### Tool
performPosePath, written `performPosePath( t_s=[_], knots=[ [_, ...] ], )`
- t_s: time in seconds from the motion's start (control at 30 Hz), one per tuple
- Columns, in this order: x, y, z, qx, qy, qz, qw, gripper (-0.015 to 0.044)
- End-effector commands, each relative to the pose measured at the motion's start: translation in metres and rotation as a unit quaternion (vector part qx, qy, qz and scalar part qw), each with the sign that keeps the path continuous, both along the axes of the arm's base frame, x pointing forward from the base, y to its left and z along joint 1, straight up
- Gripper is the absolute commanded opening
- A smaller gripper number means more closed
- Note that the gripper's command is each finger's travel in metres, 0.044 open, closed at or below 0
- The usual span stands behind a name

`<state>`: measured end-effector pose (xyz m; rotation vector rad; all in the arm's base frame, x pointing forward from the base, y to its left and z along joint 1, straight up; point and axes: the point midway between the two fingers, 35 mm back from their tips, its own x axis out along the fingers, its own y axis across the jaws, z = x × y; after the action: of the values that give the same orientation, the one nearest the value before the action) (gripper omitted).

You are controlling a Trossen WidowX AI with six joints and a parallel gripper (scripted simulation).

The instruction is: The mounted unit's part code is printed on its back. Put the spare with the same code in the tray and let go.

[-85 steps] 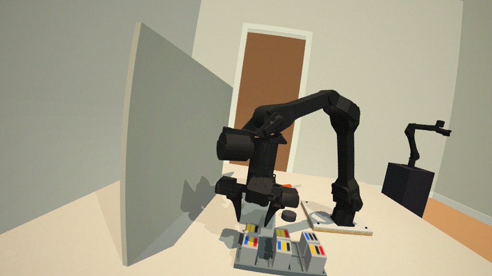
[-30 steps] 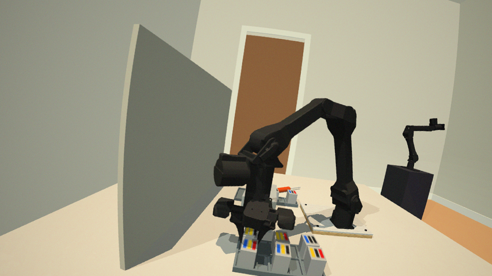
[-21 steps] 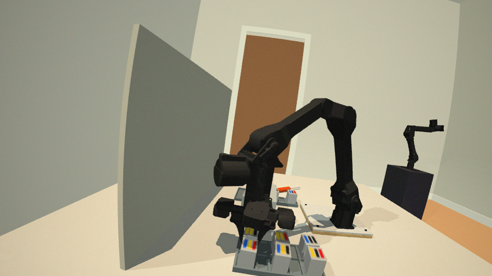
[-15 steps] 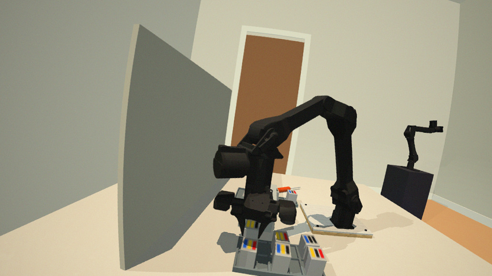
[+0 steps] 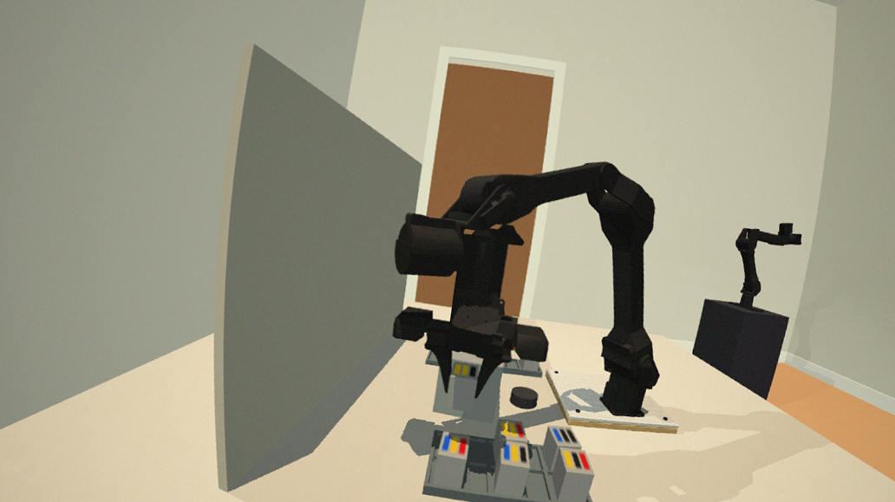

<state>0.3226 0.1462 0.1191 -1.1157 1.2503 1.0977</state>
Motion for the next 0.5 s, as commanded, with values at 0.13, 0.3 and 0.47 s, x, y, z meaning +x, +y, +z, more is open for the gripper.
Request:
performPosePath(
  t_s=[0.13,0.3,0.47],
  knots=[
    [0.002,0.002,0.017,0.001,-0.001,0.000,1.000,0.0000],
    [0.003,0.004,0.037,0.001,-0.002,0.001,1.000,0.0000],
    [0.002,0.005,0.056,0.002,-0.002,0.001,1.000,0.0000]
  ],
)
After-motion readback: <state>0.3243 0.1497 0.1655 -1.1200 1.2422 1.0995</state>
